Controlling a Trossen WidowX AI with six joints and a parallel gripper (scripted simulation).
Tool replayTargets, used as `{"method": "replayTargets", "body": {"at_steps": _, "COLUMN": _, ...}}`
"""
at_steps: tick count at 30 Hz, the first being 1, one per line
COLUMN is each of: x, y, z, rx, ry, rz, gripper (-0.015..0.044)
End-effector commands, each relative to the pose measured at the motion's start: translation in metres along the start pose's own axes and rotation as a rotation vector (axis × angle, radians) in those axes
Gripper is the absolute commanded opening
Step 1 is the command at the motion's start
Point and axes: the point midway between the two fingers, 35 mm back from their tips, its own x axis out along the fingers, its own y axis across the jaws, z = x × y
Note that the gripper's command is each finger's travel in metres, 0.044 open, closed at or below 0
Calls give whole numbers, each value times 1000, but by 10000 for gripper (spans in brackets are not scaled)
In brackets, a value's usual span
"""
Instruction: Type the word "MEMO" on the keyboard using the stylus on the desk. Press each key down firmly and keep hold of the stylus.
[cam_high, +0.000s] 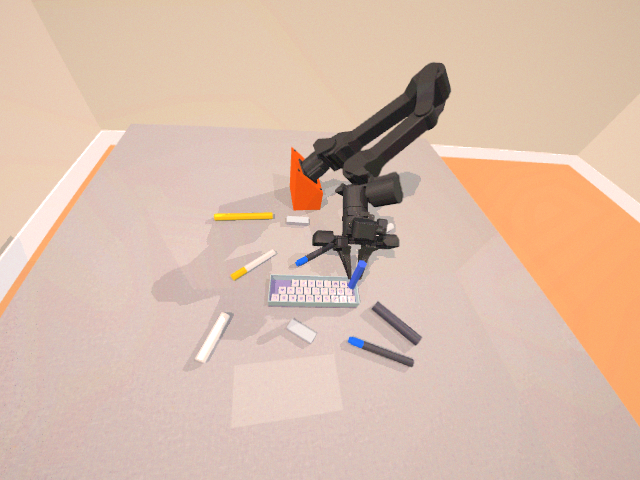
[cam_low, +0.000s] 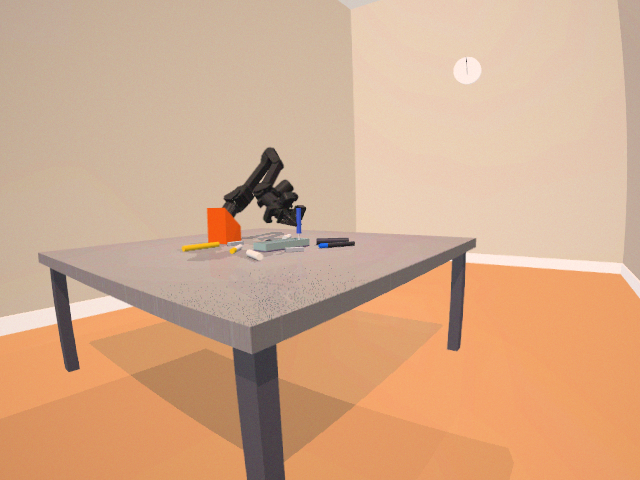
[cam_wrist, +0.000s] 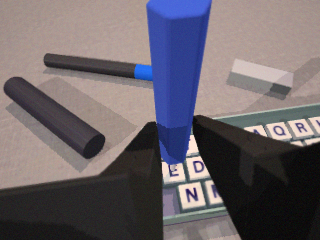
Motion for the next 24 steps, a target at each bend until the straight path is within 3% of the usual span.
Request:
{"method": "replayTargets", "body": {"at_steps": 1, "x": 1, "y": -1, "z": -2, "rx": 4, "ry": -2, "rz": -2, "gripper": 81}}
{"method": "replayTargets", "body": {"at_steps": 24, "x": 1, "y": -1, "z": -1, "rx": 4, "ry": -2, "rz": -3, "gripper": 81}}
